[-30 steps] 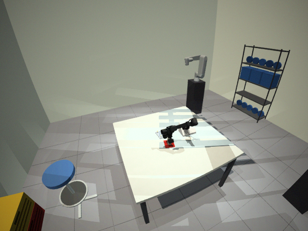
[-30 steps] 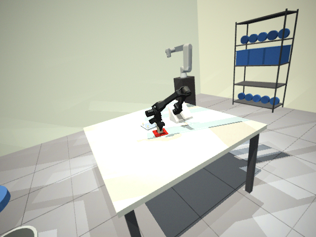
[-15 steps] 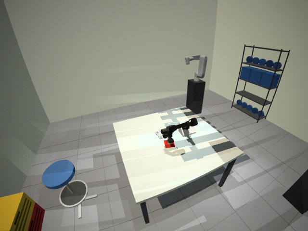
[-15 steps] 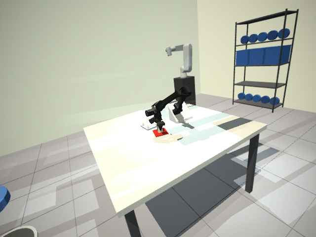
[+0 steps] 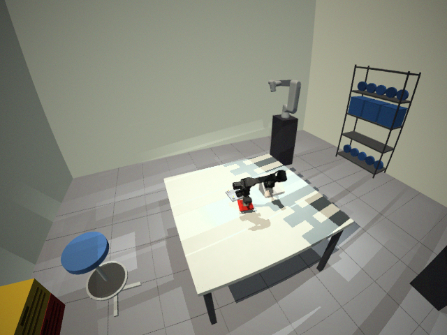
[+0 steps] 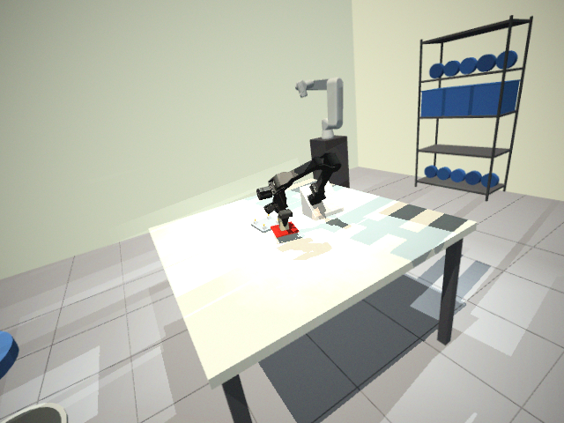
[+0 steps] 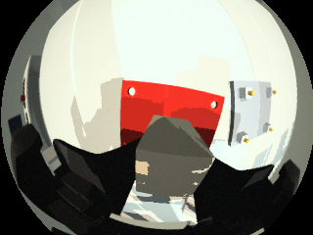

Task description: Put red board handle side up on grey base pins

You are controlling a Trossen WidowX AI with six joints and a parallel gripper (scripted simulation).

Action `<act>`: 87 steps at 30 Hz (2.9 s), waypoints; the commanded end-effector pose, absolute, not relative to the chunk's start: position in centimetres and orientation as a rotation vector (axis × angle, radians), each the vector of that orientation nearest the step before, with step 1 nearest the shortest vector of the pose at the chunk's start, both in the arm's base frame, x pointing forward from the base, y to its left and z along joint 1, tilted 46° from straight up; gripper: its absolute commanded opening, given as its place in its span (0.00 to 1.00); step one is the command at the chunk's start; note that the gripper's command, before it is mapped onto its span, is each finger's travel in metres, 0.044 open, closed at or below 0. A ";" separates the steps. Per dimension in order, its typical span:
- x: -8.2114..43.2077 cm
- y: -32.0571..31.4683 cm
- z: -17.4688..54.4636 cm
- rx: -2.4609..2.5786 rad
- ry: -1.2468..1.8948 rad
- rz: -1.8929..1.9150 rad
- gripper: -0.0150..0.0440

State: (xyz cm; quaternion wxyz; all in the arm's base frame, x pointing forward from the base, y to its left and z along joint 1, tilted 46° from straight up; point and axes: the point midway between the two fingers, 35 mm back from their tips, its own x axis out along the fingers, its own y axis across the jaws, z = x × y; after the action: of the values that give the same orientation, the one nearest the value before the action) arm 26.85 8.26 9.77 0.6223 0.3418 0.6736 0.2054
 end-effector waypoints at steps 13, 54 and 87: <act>26.6 5.5 12.5 0.782 1.544 0.474 0.25; 29.0 -1.6 6.1 0.652 1.492 0.554 0.25; 28.4 -7.6 -0.3 0.554 1.442 0.659 0.25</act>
State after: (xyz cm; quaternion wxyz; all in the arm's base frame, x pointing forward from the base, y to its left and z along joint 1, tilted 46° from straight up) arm 28.53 -7.07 0.32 0.6663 0.2507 0.6403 0.2884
